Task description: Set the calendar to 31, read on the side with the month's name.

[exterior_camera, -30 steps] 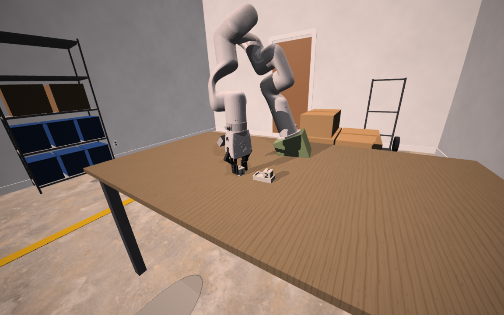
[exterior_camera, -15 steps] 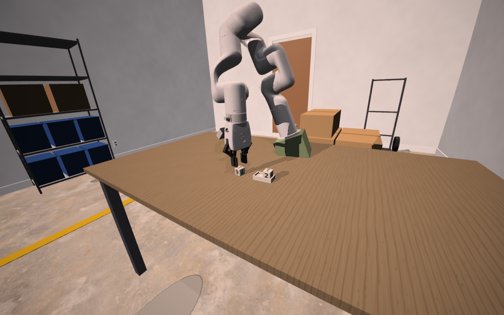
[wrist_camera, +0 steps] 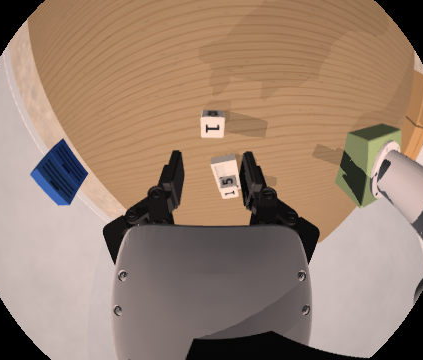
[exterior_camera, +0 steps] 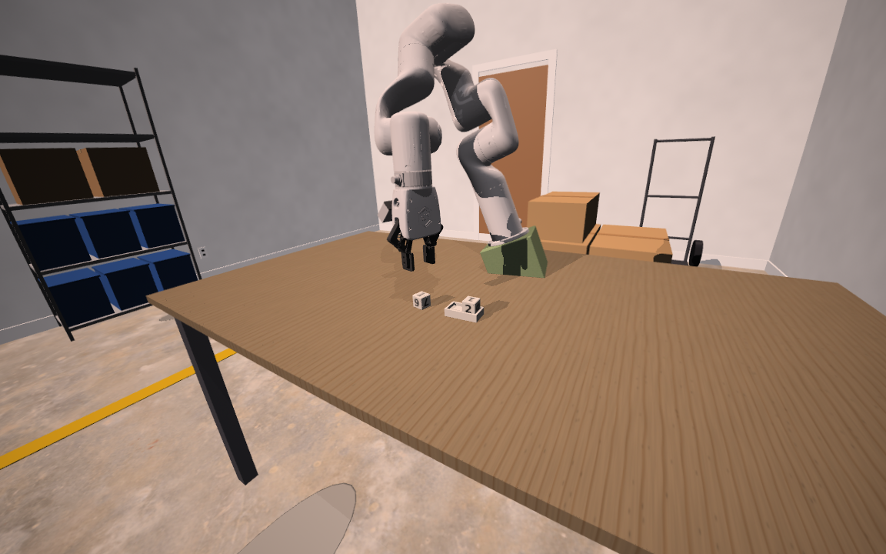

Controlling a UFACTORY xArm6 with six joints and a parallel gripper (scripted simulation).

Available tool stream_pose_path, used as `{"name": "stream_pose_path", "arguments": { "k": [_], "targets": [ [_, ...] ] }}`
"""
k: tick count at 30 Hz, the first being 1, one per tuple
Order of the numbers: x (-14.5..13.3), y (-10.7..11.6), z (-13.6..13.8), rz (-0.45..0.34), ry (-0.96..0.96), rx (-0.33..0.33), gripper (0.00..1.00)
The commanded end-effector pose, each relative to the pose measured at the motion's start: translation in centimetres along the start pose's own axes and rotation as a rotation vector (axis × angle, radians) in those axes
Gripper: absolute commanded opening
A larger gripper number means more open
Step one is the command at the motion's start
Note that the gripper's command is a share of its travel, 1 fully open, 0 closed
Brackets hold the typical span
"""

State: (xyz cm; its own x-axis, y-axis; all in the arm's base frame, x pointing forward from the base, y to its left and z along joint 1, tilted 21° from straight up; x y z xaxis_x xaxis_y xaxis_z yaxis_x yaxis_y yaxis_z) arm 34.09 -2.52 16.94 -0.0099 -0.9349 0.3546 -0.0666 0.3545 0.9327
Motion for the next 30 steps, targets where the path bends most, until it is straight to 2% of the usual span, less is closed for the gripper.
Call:
{"name": "stream_pose_path", "arguments": {
  "k": [1, 23, 27, 30],
  "targets": [
    [0.08, 0.53, -0.05, 0.001, 0.000, -0.001, 1.00],
    [0.08, 0.52, -0.05, 0.001, -0.008, -0.001, 1.00],
    [0.09, 0.47, -0.04, 0.001, -0.085, -0.001, 1.00],
    [0.10, 0.38, -0.04, 0.001, -0.213, -0.001, 1.00]
  ]
}}
Point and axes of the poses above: the point where the finger pads meet when closed, its own y axis back along the fingers, its own z axis across the jaws, x = y × z, the point moved 10 cm from there along y, back along the fingers, and after that the axes turned 13 degrees about y, right-handed, at the moved point
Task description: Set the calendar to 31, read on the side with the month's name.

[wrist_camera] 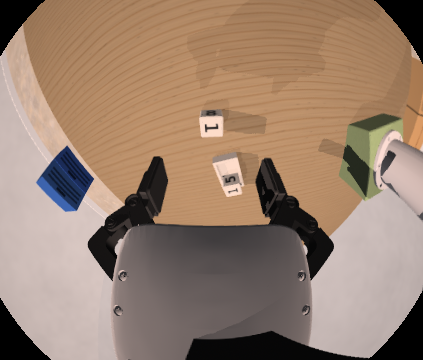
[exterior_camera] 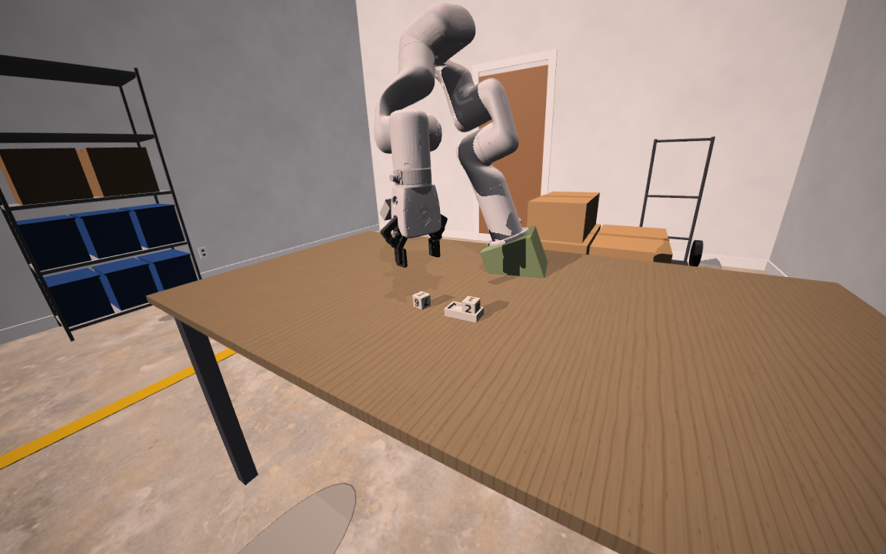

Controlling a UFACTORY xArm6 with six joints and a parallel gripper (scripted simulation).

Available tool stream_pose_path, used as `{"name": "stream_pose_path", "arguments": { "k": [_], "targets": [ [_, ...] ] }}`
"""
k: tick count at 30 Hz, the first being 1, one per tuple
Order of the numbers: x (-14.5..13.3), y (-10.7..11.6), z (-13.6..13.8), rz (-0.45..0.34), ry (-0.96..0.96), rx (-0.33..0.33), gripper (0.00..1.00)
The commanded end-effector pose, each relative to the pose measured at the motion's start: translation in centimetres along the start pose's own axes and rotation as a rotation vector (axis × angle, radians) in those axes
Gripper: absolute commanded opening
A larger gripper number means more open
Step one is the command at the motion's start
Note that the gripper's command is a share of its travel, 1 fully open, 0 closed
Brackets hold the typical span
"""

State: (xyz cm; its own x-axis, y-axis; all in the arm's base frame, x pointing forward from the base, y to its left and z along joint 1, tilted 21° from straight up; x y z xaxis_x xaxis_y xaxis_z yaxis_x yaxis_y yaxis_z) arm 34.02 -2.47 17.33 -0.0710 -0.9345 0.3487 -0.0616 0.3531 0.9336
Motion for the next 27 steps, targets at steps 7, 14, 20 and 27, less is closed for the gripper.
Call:
{"name": "stream_pose_path", "arguments": {
  "k": [7, 14, 20, 27],
  "targets": [
    [0.03, -0.13, -0.07, 0.001, -0.326, 0.005, 1.00],
    [0.04, -0.25, -0.06, 0.001, -0.484, 0.005, 1.00],
    [0.06, -0.36, -0.04, 0.000, -0.644, 0.005, 1.00],
    [0.08, -0.47, -0.03, 0.000, -0.807, 0.005, 1.00]
  ]
}}
Point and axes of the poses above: the point where the finger pads meet when closed, its own y axis back along the fingers, its own z axis across the jaws, x = y × z, the point moved 10 cm from there along y, back along the fingers, and after that the axes turned 13 degrees about y, right-handed, at the moved point
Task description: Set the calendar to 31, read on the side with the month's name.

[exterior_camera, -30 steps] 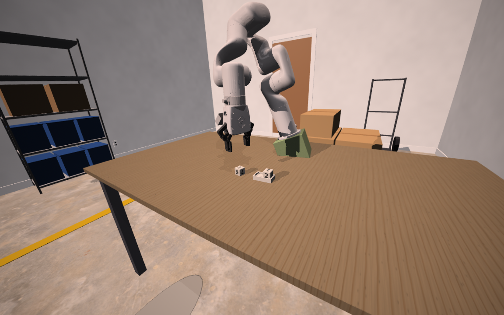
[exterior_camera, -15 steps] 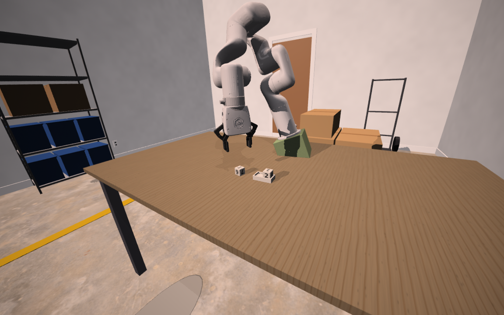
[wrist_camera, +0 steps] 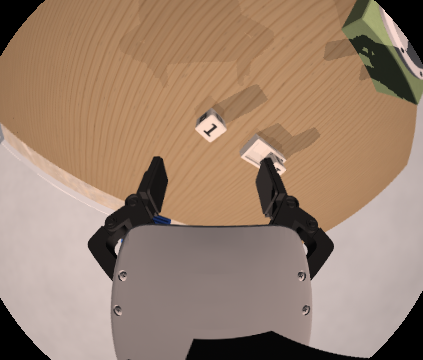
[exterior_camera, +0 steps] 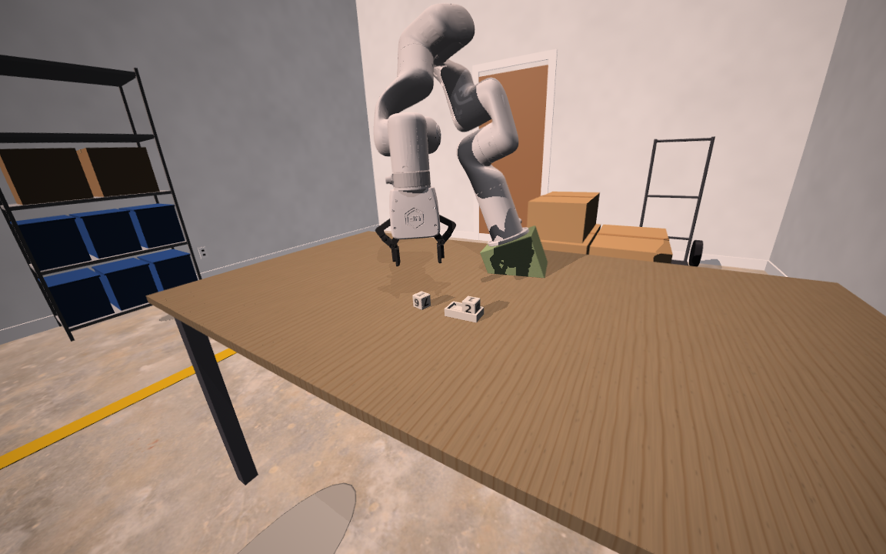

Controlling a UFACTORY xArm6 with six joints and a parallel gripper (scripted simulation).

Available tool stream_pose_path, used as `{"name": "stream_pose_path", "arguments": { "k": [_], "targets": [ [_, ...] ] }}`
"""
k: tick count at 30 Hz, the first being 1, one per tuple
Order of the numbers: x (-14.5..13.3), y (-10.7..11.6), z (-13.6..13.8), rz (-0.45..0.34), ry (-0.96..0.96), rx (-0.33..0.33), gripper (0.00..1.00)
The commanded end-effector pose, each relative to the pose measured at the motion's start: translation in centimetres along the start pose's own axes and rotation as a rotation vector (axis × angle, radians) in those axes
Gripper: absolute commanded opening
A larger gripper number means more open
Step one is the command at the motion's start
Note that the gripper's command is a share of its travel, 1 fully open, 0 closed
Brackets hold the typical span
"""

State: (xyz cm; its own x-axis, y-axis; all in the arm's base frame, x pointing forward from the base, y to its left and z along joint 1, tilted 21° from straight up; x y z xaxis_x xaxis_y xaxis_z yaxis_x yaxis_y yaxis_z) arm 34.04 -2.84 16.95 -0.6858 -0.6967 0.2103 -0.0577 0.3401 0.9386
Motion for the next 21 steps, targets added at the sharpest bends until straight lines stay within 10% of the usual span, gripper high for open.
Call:
{"name": "stream_pose_path", "arguments": {
  "k": [1, 21],
  "targets": [
    [-0.12, -0.03, 0.07, 0.005, -0.173, 0.017, 1.00],
    [-0.05, -0.39, 0.06, 0.000, -0.697, 0.018, 1.00]
  ]
}}
Point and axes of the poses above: the point where the finger pads meet when closed, its own y axis back along the fingers, its own z axis across the jaws, x = y × z, the point moved 10 cm from there along y, back along the fingers, and after that the axes turned 13 degrees about y, right-handed, at the moved point
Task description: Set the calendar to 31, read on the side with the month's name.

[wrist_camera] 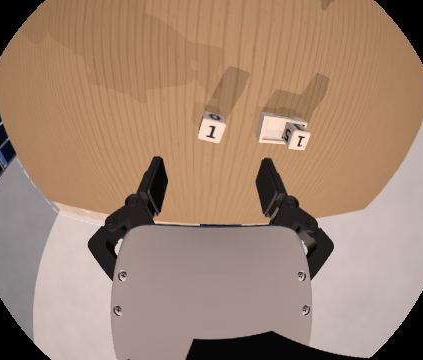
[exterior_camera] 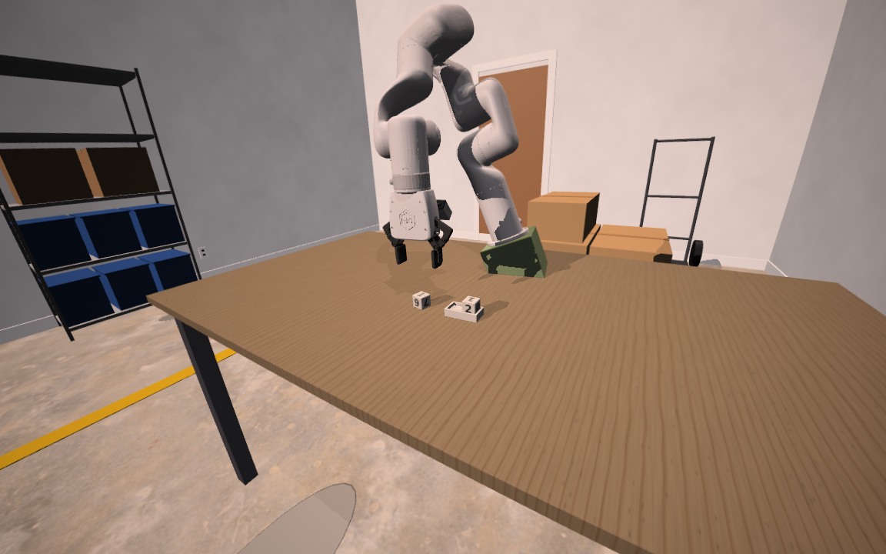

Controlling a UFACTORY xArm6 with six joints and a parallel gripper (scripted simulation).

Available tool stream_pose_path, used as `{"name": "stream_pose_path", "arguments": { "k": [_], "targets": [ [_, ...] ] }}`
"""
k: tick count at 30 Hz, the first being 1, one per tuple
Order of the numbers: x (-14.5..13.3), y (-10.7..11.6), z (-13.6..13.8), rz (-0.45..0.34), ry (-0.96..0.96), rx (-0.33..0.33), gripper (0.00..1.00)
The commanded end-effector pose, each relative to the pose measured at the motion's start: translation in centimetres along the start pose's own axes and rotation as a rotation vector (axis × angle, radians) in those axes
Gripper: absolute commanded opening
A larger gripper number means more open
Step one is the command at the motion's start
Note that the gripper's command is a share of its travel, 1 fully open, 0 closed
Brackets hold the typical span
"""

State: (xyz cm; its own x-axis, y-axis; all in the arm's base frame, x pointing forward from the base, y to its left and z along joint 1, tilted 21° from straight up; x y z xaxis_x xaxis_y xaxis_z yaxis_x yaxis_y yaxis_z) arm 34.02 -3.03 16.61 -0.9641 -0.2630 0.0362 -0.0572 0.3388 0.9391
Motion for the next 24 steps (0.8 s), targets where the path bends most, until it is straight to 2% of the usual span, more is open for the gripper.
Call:
{"name": "stream_pose_path", "arguments": {
  "k": [1, 5, 11, 12, 24],
  "targets": [
    [-0.06, -0.01, 0.13, -0.005, -0.154, 0.018, 1.00],
    [-0.05, -0.08, 0.12, -0.006, -0.256, 0.018, 1.00],
    [-0.05, -0.10, 0.12, -0.006, -0.274, 0.018, 1.00],
    [-0.05, -0.10, 0.12, -0.006, -0.274, 0.018, 0.47],
    [-0.05, -0.10, 0.12, -0.006, -0.274, 0.018, 0.47]
  ]
}}
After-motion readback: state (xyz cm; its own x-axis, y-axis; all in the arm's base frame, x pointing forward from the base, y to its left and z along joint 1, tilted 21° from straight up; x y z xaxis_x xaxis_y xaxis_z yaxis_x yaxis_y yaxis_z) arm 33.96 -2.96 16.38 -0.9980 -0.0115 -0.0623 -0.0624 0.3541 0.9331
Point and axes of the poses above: the point where the finger pads meet when closed, its own y axis back along the fingers, its own z axis across the jaws, x = y × z, the point moved 10 cm from there along y, back along the fingers, and after that the axes turned 13 degrees about y, right-handed, at the moved point
